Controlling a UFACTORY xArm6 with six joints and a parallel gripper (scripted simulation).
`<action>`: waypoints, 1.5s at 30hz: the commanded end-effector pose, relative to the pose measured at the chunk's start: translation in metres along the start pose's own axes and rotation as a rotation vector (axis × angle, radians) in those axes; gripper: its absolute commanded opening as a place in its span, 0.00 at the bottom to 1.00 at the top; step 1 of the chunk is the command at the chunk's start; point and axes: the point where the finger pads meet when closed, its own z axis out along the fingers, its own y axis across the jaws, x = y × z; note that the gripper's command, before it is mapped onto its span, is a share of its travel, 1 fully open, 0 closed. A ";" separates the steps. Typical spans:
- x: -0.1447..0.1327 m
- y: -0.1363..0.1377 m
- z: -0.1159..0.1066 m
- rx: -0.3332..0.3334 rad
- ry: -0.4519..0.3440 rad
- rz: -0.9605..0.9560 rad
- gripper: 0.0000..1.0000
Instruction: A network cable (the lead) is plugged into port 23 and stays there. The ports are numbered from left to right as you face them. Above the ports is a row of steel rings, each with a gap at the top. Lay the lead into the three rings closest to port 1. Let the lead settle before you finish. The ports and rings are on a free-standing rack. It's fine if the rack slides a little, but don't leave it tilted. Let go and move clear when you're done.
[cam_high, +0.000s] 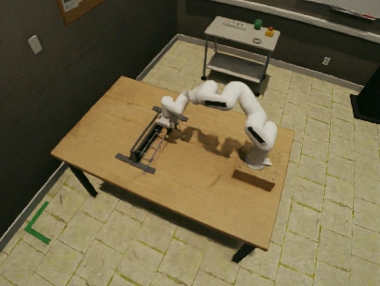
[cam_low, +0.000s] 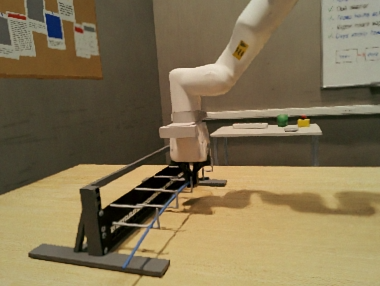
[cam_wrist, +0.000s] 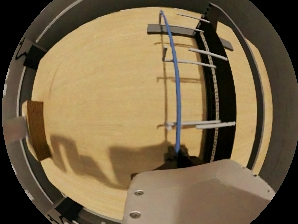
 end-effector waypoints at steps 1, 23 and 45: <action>0.000 0.002 -0.002 -0.005 0.000 0.000 0.00; 0.000 0.008 -0.001 -0.005 0.000 0.000 0.00; 0.000 0.037 -0.002 -0.005 0.000 0.000 0.00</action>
